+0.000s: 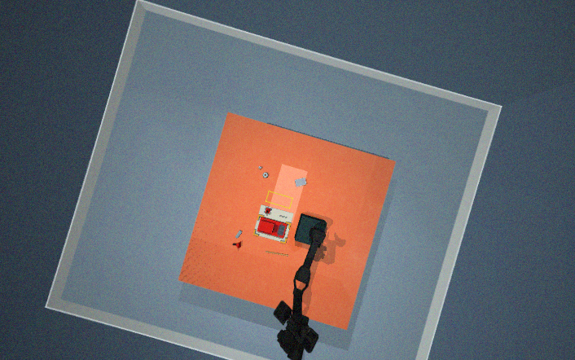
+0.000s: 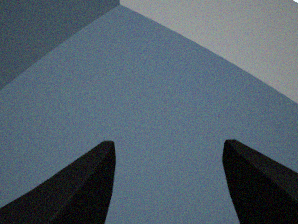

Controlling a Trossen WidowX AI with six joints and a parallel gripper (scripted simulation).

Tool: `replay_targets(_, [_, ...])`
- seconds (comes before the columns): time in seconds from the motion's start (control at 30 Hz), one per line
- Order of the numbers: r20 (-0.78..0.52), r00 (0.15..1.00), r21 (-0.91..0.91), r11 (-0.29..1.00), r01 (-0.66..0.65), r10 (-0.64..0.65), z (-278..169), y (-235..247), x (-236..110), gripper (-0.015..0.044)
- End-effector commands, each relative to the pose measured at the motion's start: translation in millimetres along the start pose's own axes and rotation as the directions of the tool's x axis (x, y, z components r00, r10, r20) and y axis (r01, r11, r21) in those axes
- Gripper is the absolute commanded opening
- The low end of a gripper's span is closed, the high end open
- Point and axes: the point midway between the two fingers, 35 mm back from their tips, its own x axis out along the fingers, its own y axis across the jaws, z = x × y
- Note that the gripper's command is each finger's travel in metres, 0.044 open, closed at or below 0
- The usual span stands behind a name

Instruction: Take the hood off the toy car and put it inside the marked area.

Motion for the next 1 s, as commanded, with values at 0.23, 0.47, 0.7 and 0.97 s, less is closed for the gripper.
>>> replay_targets(0.23, [-0.066,0.993,0.244,0.966,-0.083,0.102,-60.6,-41.2,37.9,0.0430])
replay_targets(0.47, [-0.114,0.960,0.468,0.866,-0.177,0.258,-127.3,-50.9,83.5,0.0440])
replay_targets(0.7, [-0.130,0.890,0.642,0.721,-0.261,0.438,-185.2,-27.6,126.6,0.0440])
replay_targets(0.97, [-0.107,0.761,0.779,0.530,-0.336,0.639,-231.0,28.9,163.3,0.0440])
